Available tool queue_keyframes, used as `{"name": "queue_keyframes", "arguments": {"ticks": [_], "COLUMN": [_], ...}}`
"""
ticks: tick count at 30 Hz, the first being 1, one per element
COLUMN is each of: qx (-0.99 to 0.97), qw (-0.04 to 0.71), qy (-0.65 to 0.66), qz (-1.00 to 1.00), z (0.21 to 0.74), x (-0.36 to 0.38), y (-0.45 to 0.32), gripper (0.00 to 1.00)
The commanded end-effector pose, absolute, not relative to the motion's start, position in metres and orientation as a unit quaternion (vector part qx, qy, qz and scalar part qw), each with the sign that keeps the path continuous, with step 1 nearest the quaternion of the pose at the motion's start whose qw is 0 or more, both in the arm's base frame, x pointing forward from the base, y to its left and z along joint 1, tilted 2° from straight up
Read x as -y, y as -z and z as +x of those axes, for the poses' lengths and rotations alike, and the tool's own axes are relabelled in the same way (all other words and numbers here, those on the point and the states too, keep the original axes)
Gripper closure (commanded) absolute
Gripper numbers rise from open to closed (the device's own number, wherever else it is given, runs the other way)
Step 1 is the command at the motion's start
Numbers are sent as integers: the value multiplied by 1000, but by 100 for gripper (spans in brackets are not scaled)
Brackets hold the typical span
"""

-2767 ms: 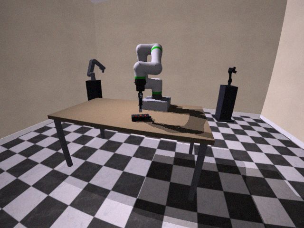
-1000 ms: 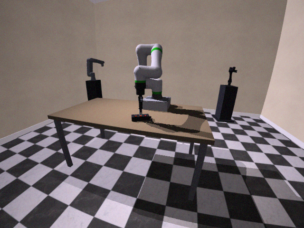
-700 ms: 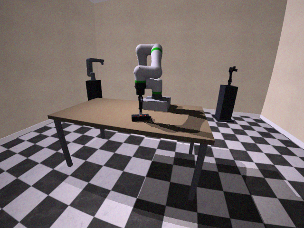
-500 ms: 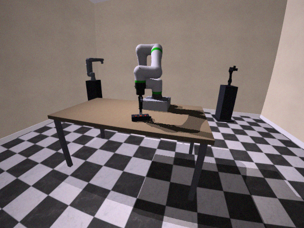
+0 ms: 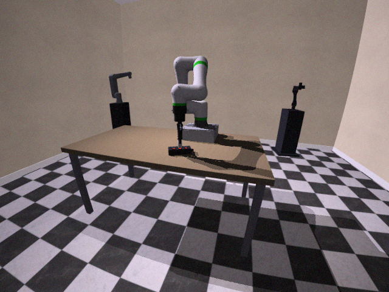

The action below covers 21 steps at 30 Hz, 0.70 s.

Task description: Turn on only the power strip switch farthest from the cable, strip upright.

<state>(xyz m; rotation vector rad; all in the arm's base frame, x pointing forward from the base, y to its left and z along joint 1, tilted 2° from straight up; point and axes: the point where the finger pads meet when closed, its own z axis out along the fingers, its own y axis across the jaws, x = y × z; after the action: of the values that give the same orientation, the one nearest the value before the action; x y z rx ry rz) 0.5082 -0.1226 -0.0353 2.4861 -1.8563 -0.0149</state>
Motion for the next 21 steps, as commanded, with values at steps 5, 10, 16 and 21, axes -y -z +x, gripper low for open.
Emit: {"name": "queue_keyframes", "arguments": {"ticks": [5,10,16,21], "qx": [598,598,598,598], "qw": [19,19,19,19], "qy": [5,5,5,5], "qz": [801,801,801,801], "z": [508,508,508,508], "x": [123,123,123,123], "y": [36,37,40,42], "gripper": [100,100,100,100]}}
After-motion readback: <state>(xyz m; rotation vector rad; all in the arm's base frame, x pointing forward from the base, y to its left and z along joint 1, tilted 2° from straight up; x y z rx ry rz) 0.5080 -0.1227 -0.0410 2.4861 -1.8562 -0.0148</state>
